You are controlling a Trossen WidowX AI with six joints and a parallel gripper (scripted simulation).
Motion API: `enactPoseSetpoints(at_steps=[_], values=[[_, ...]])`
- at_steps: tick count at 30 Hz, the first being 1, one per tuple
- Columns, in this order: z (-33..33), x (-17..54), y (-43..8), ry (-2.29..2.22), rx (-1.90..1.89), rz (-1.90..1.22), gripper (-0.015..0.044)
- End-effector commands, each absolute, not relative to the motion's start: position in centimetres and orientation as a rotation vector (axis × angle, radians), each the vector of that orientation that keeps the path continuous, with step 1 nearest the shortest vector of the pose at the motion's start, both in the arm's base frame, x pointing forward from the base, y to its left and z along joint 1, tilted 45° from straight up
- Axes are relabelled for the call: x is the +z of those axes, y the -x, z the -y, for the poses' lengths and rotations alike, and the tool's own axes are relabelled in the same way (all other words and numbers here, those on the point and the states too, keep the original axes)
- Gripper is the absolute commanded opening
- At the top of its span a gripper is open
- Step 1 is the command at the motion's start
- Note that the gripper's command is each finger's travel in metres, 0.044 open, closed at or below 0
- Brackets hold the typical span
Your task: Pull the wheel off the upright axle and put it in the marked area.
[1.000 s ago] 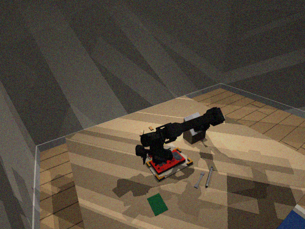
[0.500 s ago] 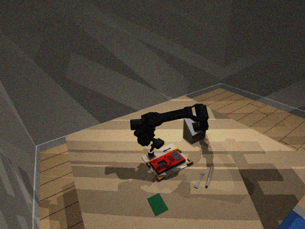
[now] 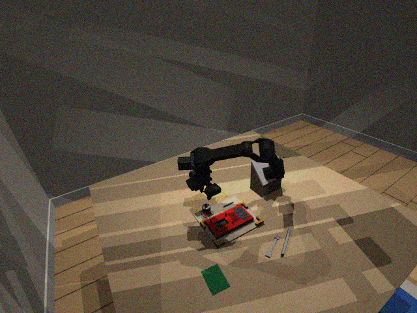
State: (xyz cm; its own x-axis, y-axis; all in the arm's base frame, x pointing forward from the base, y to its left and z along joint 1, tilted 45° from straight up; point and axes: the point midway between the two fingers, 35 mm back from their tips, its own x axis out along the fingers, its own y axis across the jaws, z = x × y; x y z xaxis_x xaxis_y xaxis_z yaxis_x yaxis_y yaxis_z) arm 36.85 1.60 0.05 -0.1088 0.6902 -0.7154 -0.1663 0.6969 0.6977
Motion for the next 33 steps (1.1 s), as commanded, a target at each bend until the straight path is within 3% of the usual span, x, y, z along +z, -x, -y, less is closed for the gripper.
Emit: enactPoseSetpoints(at_steps=[1,20,24,33], values=[[-1.8,-0.2,-36.8,-0.467,0.762,-1.525,0.03],[-7.0,-5.1,-36.2,-0.47,0.765,-1.524,0.03],[-6.8,-4.8,-36.2,-0.457,0.769,-1.525,0.0195],[-6.8,-4.8,-36.2,-0.457,0.769,-1.525,0.0115]])
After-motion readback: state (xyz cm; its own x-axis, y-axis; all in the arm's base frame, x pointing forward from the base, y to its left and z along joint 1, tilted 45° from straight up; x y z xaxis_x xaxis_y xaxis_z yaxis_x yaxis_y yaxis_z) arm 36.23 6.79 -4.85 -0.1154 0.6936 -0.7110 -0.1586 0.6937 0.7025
